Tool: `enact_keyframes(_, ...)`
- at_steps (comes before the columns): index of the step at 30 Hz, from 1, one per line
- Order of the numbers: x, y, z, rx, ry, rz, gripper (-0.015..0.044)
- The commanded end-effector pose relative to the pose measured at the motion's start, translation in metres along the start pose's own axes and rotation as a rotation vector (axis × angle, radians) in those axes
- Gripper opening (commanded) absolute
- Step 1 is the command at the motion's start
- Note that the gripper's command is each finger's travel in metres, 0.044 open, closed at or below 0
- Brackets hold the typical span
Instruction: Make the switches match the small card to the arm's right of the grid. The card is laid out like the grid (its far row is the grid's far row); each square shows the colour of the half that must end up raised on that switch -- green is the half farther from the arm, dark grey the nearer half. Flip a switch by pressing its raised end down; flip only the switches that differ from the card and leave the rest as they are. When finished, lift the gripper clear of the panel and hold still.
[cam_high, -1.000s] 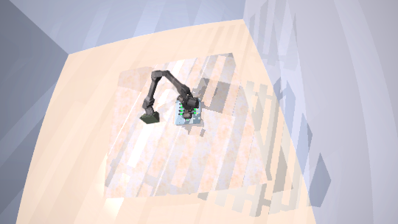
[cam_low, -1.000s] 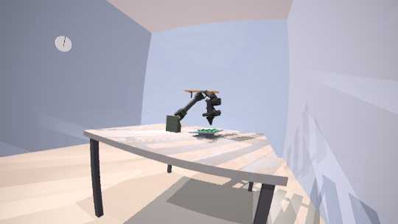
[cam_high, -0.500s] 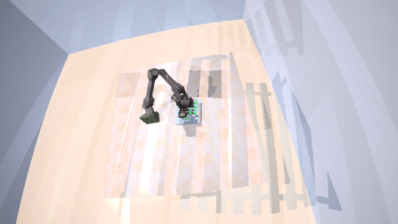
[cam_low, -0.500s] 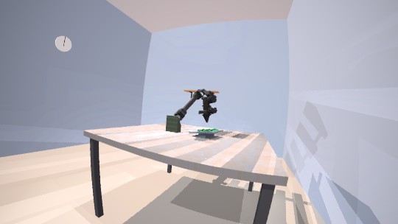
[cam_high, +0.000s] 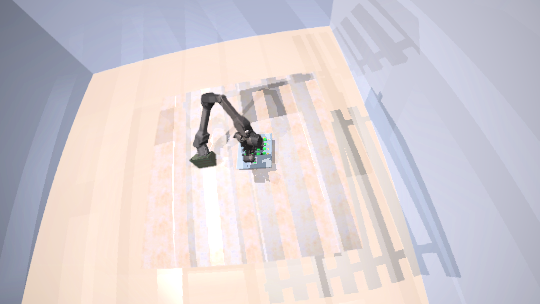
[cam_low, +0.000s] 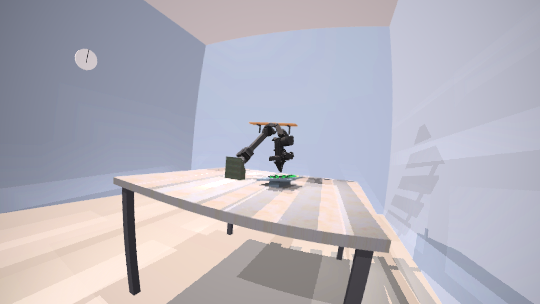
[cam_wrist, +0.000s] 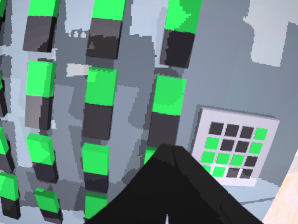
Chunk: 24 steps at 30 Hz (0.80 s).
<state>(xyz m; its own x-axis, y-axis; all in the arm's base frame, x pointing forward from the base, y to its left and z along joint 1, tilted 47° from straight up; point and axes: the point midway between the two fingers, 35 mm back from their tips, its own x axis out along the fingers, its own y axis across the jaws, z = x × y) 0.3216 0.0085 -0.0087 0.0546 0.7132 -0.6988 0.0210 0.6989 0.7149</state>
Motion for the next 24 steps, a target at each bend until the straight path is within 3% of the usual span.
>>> enact_keyframes(1, 0.007, 0.002, -0.003, 0.009, 0.008, 0.009, 0.0)
enact_keyframes(24, 0.021, 0.002, -0.004, 0.009, 0.007, 0.009, 0.0)
